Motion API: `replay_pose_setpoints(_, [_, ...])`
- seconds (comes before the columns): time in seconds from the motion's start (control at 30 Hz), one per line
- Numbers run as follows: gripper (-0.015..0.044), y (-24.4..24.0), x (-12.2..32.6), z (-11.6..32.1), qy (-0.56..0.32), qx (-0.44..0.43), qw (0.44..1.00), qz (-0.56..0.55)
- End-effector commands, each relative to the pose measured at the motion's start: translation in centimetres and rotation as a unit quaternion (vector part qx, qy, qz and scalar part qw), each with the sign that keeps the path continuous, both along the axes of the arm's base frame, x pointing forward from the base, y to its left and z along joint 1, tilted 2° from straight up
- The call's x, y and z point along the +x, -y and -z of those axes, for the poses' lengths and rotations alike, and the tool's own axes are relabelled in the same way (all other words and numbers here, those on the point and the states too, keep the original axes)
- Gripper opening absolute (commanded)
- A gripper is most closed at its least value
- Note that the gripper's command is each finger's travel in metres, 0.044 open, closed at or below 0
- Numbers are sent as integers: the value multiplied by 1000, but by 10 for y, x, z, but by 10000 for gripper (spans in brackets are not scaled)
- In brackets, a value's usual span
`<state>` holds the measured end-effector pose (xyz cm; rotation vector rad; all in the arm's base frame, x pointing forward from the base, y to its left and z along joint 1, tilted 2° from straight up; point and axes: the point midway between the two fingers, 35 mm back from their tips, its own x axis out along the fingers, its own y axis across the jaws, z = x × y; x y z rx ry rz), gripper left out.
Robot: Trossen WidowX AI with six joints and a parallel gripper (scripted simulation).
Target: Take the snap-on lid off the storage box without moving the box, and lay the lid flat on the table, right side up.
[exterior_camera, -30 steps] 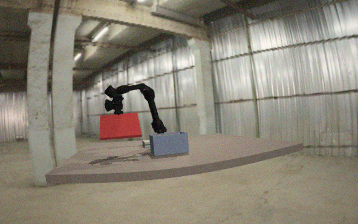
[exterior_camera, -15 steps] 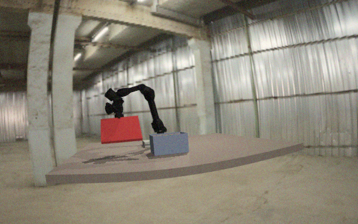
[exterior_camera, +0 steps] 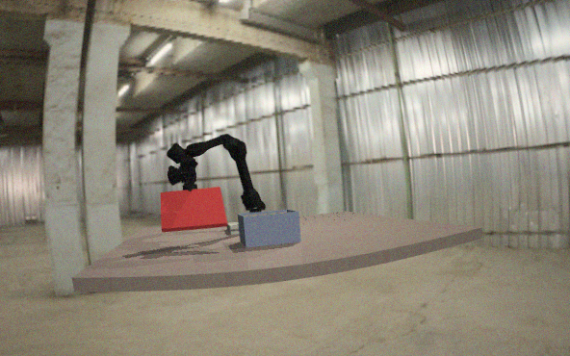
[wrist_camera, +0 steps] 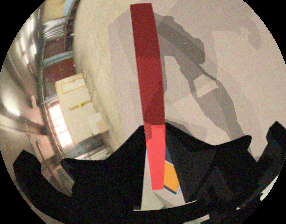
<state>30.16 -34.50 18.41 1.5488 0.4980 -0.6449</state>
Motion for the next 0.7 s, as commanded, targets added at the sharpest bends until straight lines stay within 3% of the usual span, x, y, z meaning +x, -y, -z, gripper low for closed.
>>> replay_pose_setpoints(0.0, [0, -1, 1, -4, 8, -8, 1000, -4])
replay_pose_setpoints(0.67, [0, -1, 1, 12, 8, -8, 1000, -4])
